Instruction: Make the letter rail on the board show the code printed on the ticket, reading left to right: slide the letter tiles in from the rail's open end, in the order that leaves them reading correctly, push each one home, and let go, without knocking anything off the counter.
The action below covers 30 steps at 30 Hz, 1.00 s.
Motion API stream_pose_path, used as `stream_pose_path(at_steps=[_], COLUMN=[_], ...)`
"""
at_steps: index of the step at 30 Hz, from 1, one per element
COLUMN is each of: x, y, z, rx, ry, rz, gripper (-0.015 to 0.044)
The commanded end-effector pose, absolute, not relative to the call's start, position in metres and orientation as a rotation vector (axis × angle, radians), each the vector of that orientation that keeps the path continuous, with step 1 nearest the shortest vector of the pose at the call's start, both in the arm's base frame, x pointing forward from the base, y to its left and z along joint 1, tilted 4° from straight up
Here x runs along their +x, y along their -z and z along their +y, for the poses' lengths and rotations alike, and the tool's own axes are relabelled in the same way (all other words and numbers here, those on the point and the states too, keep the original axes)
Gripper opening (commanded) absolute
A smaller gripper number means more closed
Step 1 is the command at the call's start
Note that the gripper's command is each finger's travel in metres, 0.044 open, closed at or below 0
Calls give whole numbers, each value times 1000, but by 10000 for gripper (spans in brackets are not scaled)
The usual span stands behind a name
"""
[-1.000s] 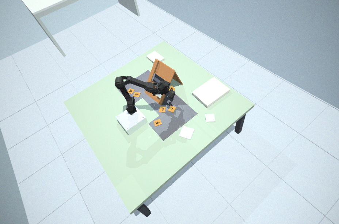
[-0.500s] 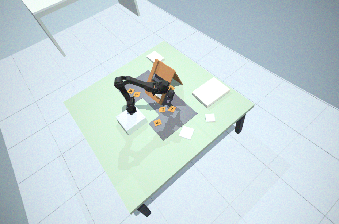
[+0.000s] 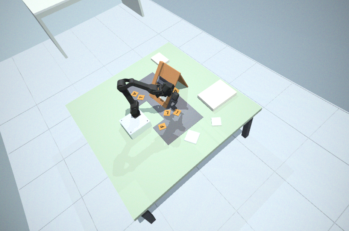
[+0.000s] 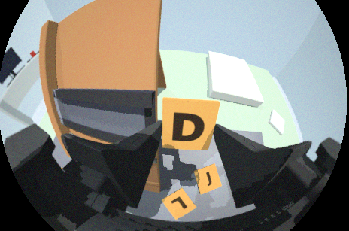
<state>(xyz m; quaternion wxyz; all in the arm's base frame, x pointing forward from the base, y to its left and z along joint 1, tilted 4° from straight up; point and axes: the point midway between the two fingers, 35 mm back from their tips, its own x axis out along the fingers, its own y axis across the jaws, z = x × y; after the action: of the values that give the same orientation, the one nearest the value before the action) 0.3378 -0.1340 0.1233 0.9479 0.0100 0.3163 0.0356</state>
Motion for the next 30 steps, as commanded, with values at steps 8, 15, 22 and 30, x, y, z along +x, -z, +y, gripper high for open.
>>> stream_pose_path(at_steps=[8,15,22,30], x=[337,337,337,337], y=[-124,-124,-125,-125], z=[-128,-125,-121,-117], rx=[23,24,24,24], ry=[-69,-69,-69,-69], rz=[642,642,642,642], gripper=[0,0,0,0])
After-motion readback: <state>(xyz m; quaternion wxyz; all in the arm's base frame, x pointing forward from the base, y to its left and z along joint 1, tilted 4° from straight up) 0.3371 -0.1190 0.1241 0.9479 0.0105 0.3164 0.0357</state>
